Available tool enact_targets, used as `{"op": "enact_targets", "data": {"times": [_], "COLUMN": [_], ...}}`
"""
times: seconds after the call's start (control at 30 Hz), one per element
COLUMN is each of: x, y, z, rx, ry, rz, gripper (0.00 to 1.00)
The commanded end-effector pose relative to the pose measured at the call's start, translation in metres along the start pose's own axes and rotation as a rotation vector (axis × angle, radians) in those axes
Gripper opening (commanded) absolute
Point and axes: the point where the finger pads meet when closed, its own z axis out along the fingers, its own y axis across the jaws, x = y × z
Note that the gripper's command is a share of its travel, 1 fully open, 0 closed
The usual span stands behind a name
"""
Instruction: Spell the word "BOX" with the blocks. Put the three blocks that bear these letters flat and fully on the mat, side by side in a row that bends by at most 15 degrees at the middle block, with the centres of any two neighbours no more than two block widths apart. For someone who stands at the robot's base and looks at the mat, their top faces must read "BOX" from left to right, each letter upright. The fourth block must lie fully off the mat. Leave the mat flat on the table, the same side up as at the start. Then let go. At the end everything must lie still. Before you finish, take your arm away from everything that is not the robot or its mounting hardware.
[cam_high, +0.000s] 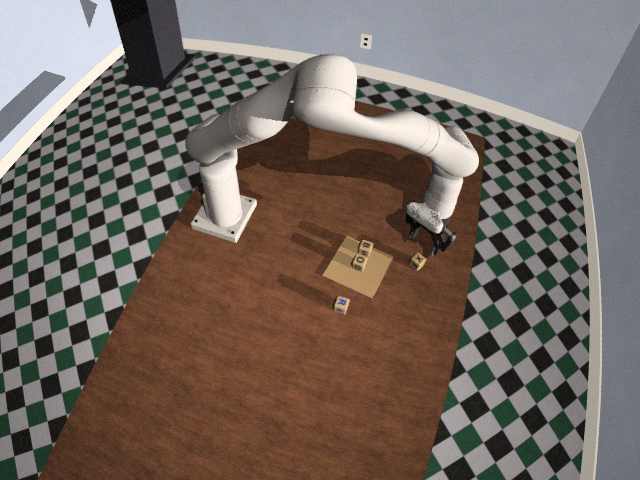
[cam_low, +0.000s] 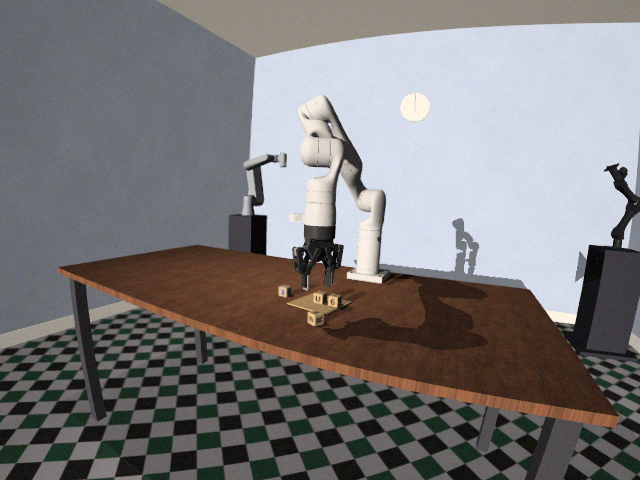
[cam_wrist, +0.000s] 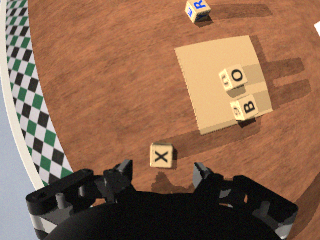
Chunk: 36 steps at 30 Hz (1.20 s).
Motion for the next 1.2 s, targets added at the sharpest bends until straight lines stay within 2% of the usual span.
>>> {"op": "enact_targets", "data": {"times": [0.0, 0.8, 1.17], "x": [0.0, 0.0, -0.001], "y": [0.0, -0.001, -0.001], "z": [-0.001, 0.006, 0.021], "rx": [0.002, 0.002, 0.002], "ry": [-0.001, -0.001, -0.001], "rz": [0.0, 0.0, 0.0], "gripper": [0.67, 0.67, 0.67]}}
